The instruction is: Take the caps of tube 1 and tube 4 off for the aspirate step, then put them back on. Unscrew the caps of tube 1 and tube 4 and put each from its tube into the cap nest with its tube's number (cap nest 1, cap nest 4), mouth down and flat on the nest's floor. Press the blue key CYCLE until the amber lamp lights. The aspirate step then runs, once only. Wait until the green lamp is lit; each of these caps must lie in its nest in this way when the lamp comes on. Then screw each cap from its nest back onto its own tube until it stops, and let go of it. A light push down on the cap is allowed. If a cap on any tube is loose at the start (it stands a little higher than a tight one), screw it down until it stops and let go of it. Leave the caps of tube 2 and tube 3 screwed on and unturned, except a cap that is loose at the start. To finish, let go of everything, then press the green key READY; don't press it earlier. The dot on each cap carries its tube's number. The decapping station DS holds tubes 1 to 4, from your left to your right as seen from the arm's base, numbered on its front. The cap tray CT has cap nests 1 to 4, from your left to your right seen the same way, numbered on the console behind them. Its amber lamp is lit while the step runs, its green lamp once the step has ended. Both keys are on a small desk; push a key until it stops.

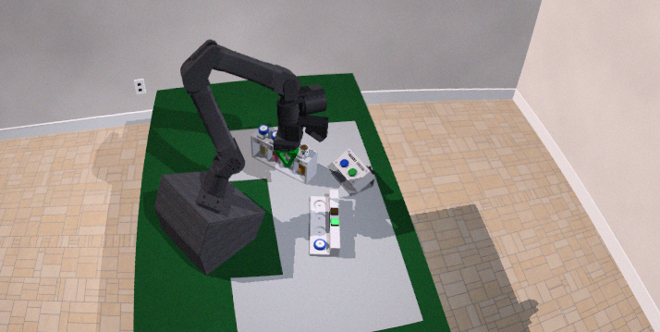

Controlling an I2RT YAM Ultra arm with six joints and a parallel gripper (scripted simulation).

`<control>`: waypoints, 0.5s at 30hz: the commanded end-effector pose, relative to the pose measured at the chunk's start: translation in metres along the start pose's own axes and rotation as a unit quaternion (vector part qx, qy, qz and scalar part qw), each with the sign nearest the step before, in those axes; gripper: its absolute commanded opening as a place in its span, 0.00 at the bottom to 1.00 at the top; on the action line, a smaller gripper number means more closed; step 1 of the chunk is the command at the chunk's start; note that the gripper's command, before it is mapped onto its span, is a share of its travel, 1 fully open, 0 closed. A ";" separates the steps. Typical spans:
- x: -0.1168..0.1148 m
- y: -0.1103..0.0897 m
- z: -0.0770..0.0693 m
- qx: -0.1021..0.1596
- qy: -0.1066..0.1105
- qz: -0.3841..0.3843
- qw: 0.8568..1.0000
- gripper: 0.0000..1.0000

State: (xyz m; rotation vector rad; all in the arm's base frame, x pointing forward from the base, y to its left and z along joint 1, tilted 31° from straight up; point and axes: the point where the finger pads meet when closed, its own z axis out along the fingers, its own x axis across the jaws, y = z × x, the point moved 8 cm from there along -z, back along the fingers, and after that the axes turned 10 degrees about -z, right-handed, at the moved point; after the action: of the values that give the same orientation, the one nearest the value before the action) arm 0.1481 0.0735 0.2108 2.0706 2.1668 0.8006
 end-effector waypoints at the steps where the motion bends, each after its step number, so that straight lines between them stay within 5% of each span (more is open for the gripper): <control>1: -0.013 0.005 -0.001 0.010 0.035 -0.069 0.997 0.47; 15: -0.104 0.047 0.006 0.011 0.033 -0.069 0.997 0.47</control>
State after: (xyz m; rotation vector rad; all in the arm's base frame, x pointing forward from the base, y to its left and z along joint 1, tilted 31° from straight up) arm 0.1974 -0.0131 0.1890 2.0485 2.2640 0.8073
